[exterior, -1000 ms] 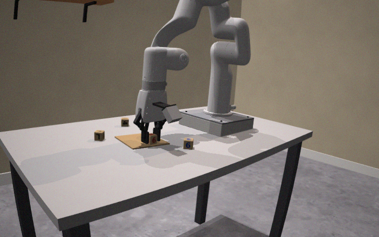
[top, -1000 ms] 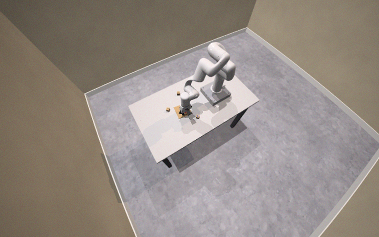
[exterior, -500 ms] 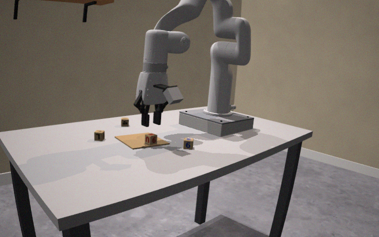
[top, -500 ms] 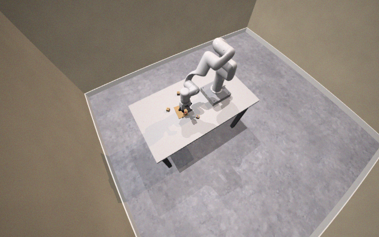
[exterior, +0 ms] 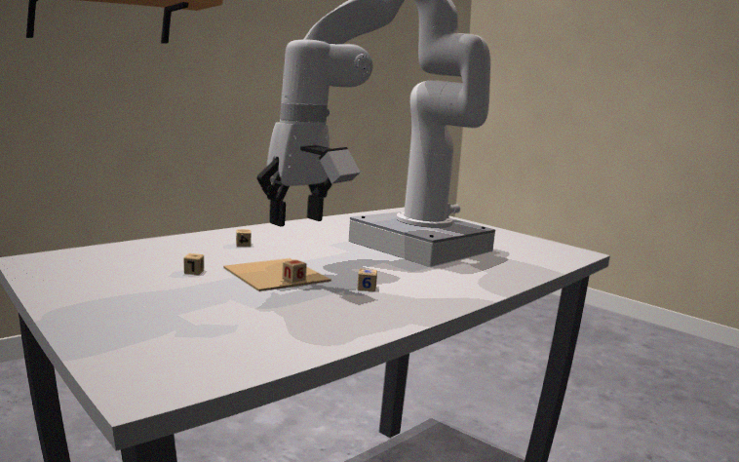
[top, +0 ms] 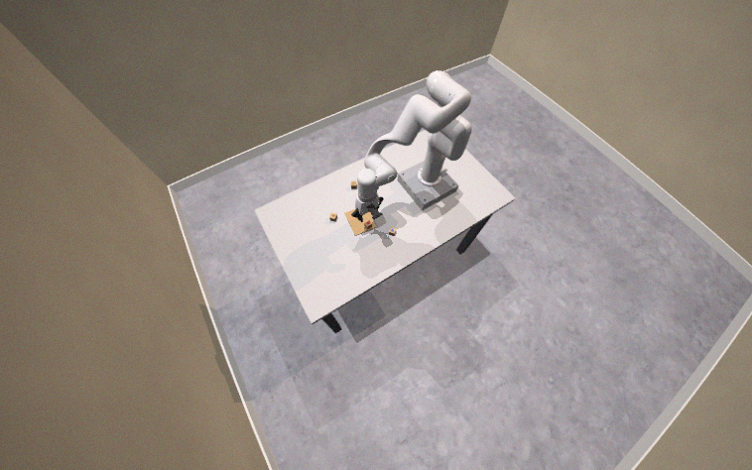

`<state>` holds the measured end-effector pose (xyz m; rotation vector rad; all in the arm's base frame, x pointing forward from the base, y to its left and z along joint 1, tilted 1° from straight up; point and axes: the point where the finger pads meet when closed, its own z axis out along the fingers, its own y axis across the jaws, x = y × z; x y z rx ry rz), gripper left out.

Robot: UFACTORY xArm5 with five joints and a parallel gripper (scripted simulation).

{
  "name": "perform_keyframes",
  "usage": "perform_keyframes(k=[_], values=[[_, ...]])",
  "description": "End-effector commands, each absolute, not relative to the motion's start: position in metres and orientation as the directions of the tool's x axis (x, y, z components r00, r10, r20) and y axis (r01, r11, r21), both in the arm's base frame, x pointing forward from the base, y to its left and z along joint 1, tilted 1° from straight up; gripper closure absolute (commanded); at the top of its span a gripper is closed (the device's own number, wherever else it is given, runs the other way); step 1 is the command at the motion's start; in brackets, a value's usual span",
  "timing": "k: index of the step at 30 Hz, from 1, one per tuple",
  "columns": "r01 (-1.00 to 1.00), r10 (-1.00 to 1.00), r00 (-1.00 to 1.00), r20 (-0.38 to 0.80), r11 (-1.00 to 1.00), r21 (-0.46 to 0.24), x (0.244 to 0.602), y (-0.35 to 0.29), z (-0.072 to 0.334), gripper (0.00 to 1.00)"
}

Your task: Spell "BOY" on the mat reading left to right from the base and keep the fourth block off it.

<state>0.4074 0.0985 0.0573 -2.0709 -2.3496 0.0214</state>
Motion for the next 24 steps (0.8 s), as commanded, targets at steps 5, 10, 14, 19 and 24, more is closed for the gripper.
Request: perform_keyframes(k=[5, 10, 14, 19, 24], values=[[0.992, 0.992, -0.126, -0.001, 0.126, -0.012, 0.4088, 0.0989, 0.0591, 0.00], [0.992, 0.992, -0.126, -0.001, 0.126, -0.012, 0.4088, 0.0989, 0.0591, 0.00], [0.992, 0.992, -0.126, -0.001, 0.126, -0.012, 0.4088, 0.0989, 0.0591, 0.00], [0.992, 0.992, -0.127, -0.001, 0.127, -0.012, 0.4088, 0.0986, 0.0591, 0.00], [0.986, 0.986, -0.169, -0.001, 0.169, -0.013, 0.4101, 0.0895, 0.0588, 0.00]])
